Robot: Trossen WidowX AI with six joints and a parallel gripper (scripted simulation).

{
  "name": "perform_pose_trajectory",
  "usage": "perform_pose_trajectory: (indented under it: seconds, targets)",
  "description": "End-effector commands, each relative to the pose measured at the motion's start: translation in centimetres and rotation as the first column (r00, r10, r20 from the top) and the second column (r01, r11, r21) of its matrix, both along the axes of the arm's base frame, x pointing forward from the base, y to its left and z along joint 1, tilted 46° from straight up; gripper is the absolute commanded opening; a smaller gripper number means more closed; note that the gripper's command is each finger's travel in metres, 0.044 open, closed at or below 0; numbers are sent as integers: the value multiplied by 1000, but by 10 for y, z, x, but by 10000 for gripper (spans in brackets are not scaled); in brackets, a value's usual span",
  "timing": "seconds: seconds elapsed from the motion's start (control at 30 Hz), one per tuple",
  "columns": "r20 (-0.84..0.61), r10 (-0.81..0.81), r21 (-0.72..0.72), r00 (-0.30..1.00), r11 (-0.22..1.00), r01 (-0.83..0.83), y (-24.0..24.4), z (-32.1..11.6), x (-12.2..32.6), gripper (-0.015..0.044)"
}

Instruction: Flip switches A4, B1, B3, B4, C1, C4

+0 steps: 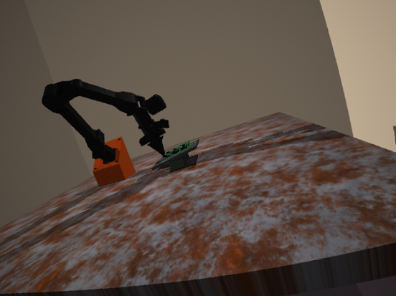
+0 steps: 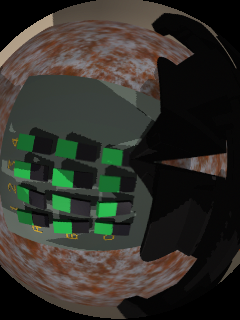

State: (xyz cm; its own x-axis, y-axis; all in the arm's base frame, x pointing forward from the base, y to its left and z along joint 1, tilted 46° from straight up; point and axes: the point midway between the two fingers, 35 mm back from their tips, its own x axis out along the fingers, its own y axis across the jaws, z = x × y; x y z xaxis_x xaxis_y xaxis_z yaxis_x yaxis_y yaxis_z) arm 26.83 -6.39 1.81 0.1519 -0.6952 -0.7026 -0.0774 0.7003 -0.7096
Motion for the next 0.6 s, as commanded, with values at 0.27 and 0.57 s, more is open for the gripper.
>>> perform_pose_trajectory:
  seconds: [0.27,0.57]
  targets:
    - [-2,3,-5,1000,1000,-3,-2,-1,0,0]
    - [-2,3,-5,1000,1000,-3,-3,-2,0,0]
